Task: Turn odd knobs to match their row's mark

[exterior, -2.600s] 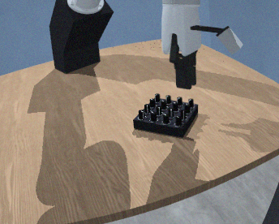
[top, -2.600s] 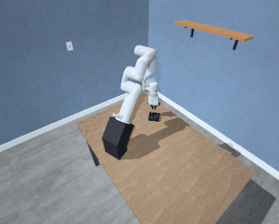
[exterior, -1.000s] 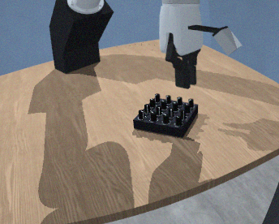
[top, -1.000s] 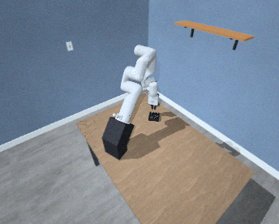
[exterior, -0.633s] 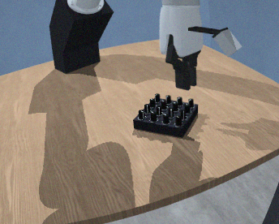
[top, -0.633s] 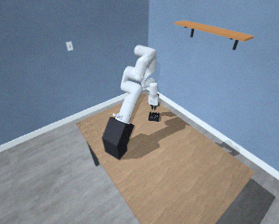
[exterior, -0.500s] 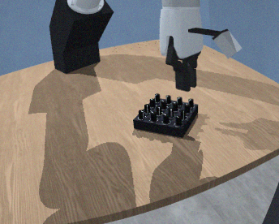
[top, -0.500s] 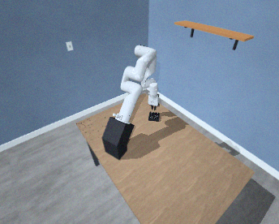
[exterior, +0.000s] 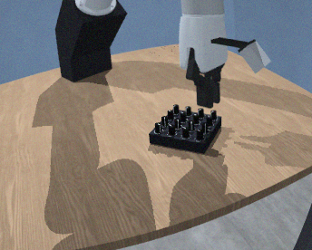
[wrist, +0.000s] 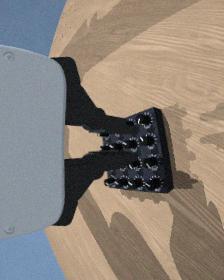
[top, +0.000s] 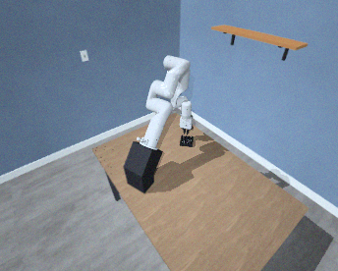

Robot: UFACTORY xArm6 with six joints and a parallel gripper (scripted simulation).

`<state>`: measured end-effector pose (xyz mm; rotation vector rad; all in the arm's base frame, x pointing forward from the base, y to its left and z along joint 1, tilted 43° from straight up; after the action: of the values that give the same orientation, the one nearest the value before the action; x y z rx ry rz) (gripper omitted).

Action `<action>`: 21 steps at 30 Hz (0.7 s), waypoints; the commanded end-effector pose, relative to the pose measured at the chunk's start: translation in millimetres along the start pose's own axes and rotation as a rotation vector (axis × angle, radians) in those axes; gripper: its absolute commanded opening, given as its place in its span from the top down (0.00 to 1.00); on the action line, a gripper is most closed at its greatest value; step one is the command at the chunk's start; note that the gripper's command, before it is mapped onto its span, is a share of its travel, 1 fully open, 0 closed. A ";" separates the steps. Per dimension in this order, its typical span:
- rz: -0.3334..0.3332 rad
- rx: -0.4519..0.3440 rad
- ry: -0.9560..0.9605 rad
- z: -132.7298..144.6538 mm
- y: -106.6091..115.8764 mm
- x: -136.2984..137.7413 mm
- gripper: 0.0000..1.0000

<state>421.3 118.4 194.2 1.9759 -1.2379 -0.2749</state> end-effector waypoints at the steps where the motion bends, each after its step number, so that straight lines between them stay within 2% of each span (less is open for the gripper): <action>1: -0.031 -0.021 -0.001 -1.3 -4.5 0.6 0.81; 21: -0.031 -0.021 -0.001 -1.4 -21.5 -0.5 0.81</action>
<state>433.9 123.7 180.8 1.9786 -1.2058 -0.2990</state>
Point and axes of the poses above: the point where the finger pads meet when closed, its own y axis back along the fingers, its own x axis across the jaws, z = x × y, the point moved 1 cm from there along y, back along the fingers, and after that the axes turned 5 degrees about y, right-handed, at the moved point
